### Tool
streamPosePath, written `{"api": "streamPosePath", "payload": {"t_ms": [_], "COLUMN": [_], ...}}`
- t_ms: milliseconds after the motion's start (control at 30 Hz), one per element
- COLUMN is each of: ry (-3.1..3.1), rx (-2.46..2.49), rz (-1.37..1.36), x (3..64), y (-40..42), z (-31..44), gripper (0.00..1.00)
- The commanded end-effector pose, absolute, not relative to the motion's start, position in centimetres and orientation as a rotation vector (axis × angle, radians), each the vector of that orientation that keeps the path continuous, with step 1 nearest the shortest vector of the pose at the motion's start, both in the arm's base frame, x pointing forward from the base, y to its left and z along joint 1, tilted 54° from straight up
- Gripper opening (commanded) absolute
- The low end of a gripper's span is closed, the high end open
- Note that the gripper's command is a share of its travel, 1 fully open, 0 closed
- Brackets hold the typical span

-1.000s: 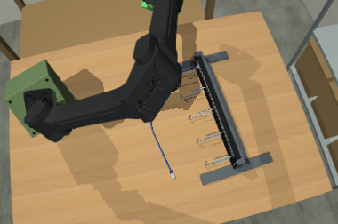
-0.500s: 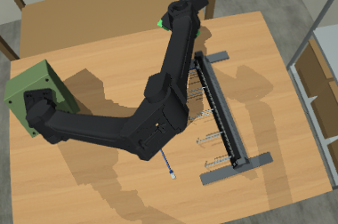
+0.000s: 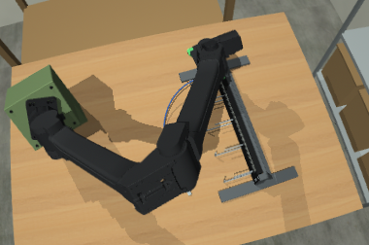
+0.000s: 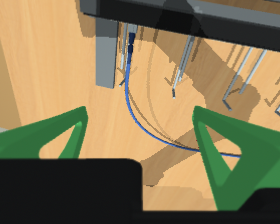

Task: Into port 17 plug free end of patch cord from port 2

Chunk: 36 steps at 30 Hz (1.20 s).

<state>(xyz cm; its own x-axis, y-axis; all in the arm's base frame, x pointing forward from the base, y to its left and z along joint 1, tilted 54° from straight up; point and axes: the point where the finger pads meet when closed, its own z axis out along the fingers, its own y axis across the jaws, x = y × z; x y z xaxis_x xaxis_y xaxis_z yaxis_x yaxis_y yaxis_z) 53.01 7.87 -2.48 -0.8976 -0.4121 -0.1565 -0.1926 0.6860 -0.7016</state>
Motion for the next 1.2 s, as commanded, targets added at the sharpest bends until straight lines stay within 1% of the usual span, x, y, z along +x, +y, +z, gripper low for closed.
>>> {"api": "streamPosePath", "payload": {"t_ms": [0, 133, 200, 233, 700, 767, 800, 1167], "ry": [2.575, 2.559, 2.559, 2.541, 2.377, 2.377, 2.331, 2.104], "rx": [-0.258, -0.091, -0.091, 0.019, 0.552, 0.552, 0.649, 1.006], "rz": [-0.976, -0.936, -0.936, -0.91, -0.778, -0.778, -0.752, -0.649], "x": [53.6, 53.5, 53.5, 53.3, 50.8, 50.8, 50.1, 46.3], "y": [5.3, 2.4, 2.4, 0.5, -9.2, -9.2, -11.0, -17.8], "z": [-0.4, 0.9, 0.9, 1.8, 6.2, 6.2, 7.0, 10.1], "gripper": [1.0, 1.0, 1.0, 1.0, 1.0, 1.0, 1.0, 1.0]}}
